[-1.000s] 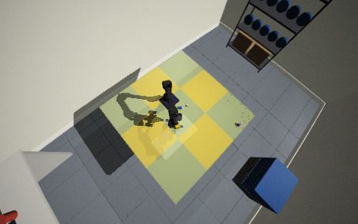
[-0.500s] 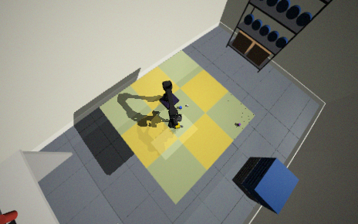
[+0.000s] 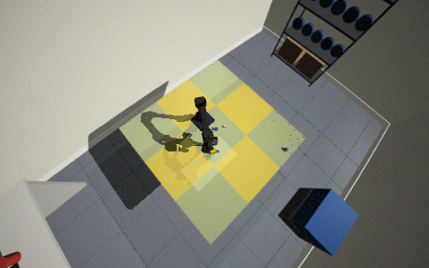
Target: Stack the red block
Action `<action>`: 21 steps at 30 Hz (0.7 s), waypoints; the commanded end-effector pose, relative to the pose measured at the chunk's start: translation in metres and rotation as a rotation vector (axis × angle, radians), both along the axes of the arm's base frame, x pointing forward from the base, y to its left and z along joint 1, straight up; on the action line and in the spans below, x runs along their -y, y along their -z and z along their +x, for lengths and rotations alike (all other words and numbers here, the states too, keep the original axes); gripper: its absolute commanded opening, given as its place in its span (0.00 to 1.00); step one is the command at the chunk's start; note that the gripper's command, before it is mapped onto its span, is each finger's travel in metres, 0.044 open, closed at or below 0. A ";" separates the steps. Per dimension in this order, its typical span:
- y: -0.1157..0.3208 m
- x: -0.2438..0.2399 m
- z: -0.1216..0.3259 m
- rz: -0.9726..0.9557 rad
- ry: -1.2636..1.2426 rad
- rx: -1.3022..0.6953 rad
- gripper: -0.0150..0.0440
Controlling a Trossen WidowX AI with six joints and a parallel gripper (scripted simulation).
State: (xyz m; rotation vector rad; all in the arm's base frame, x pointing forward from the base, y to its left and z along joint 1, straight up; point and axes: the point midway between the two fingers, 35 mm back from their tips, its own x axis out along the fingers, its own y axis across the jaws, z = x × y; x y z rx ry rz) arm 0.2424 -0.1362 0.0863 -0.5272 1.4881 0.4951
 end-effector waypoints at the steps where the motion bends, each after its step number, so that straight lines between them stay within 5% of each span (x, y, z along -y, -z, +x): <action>1: 0.002 0.000 -0.001 0.000 -0.001 -0.007 0.25; 21: 0.004 0.000 -0.001 0.000 -0.001 -0.007 0.25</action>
